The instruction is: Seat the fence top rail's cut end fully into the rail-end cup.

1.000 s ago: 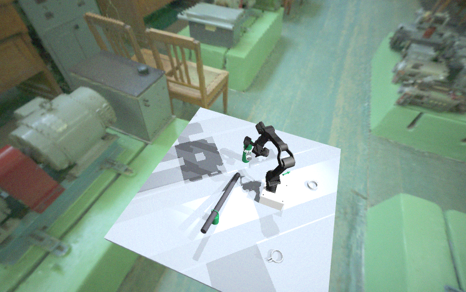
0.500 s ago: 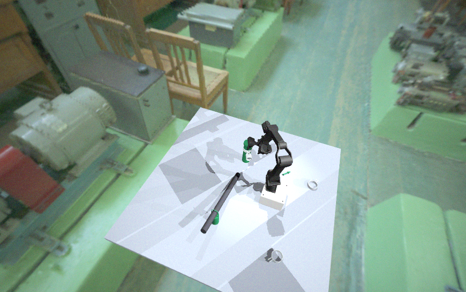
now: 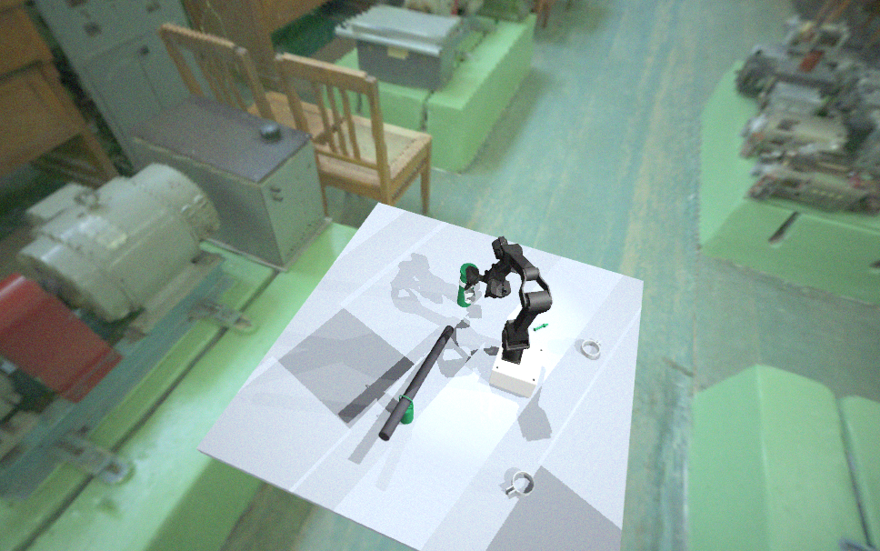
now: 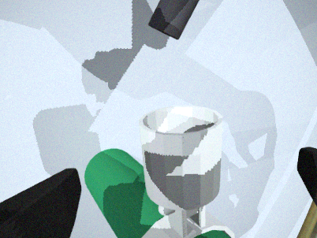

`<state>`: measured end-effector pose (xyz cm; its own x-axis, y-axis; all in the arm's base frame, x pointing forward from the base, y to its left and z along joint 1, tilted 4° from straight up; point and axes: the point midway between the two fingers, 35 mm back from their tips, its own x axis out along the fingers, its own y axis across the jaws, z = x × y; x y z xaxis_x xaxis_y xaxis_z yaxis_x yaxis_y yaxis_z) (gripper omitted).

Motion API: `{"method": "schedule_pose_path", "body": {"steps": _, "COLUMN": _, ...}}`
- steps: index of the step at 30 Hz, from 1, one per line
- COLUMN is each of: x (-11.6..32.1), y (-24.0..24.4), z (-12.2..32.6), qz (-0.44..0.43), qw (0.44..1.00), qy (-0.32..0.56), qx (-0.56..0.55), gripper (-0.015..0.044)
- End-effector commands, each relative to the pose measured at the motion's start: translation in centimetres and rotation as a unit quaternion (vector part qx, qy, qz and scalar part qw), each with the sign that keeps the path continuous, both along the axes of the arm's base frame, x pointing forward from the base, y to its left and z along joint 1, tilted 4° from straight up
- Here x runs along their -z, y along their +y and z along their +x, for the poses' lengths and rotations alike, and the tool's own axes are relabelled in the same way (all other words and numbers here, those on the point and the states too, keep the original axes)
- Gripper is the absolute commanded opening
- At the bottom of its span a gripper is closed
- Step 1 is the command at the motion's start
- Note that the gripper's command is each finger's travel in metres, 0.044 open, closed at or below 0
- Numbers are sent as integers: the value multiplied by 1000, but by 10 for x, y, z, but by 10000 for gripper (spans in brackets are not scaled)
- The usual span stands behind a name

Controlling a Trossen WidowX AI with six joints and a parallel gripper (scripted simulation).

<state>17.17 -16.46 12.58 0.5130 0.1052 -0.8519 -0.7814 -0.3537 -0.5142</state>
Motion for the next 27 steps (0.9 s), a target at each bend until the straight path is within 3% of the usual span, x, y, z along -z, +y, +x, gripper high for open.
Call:
{"method": "schedule_pose_path", "body": {"steps": 1, "x": 7, "y": 2, "z": 2, "qz": 5, "qw": 1000, "qy": 2, "qx": 1, "gripper": 440}}
{"method": "schedule_pose_path", "body": {"steps": 27, "x": 44, "y": 6, "z": 25, "qz": 6, "qw": 1000, "qy": 1, "qx": 1, "gripper": 440}}
